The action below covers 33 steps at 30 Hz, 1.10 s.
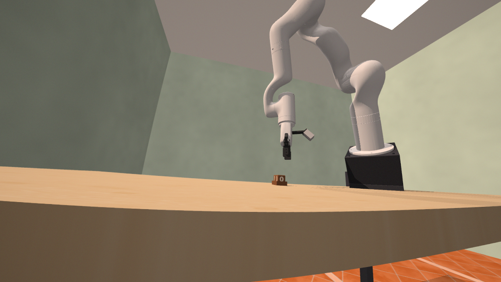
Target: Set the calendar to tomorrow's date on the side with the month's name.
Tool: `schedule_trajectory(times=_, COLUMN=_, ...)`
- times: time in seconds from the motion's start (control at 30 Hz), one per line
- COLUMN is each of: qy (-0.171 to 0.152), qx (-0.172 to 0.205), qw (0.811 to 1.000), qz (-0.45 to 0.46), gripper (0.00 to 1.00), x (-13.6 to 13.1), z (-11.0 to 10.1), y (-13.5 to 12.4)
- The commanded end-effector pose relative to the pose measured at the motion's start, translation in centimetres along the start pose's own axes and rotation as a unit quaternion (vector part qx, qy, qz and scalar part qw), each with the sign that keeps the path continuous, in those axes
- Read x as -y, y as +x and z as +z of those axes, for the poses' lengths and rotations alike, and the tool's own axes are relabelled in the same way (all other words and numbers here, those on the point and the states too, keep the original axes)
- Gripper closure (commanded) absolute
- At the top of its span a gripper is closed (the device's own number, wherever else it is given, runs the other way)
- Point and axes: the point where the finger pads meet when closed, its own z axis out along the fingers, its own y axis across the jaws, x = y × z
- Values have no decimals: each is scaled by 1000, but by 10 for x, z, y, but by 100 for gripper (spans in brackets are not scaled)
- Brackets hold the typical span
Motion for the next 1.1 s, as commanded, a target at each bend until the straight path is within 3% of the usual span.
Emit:
schedule_trajectory(times=0.0, qy=-1, qx=6, qw=1000, qz=-3, gripper=0, x=0, z=2, y=0)
schedule_trajectory(times=0.6, qy=-1, qx=7, qw=1000, qz=-3, gripper=0, x=0, z=59, y=0)
schedule_trajectory(times=1.07, qy=-1, qx=7, qw=1000, qz=-3, gripper=0, x=0, z=61, y=0)
